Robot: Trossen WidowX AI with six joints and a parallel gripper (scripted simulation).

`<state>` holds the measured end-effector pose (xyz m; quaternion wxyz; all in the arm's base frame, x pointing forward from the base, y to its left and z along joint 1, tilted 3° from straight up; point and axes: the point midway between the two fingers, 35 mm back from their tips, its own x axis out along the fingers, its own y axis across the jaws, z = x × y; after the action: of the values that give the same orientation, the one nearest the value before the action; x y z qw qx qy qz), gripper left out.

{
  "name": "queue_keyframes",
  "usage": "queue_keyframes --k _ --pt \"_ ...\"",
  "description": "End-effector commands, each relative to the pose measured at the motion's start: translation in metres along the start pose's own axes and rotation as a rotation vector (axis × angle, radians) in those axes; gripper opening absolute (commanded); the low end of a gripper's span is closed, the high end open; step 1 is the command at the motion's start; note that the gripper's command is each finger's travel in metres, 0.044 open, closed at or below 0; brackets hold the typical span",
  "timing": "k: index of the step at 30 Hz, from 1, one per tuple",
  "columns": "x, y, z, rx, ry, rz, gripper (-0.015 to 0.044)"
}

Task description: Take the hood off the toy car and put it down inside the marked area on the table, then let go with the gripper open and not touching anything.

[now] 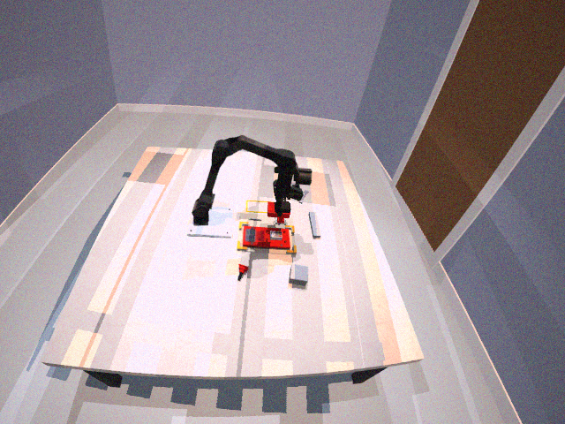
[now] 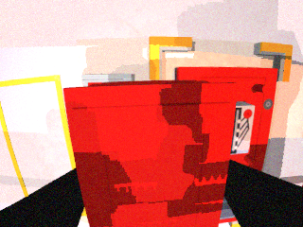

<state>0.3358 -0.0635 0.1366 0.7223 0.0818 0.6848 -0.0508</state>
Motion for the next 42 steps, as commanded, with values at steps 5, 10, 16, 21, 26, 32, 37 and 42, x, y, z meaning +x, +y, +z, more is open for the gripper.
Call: queue_keyframes --k 5,10,16,21,26,32,37,42 --pt "0.000 0.029 -0.005 0.004 0.006 -0.001 0.0000" --pt "-0.001 0.045 -0.009 0.003 0.006 0.001 0.0000" --pt "-0.002 0.065 -0.014 -0.001 0.004 0.004 0.0000" --pt "-0.003 0.080 -0.019 -0.004 0.003 0.006 0.0000" --pt "-0.003 0.096 -0.024 -0.002 0.005 0.008 0.0000" --pt "-0.004 0.113 -0.033 0.000 0.007 0.010 0.0000" --pt "-0.005 0.128 -0.040 0.002 0.008 0.012 0.0000" --pt "-0.005 0.132 -0.042 0.002 0.008 0.012 0.0000"
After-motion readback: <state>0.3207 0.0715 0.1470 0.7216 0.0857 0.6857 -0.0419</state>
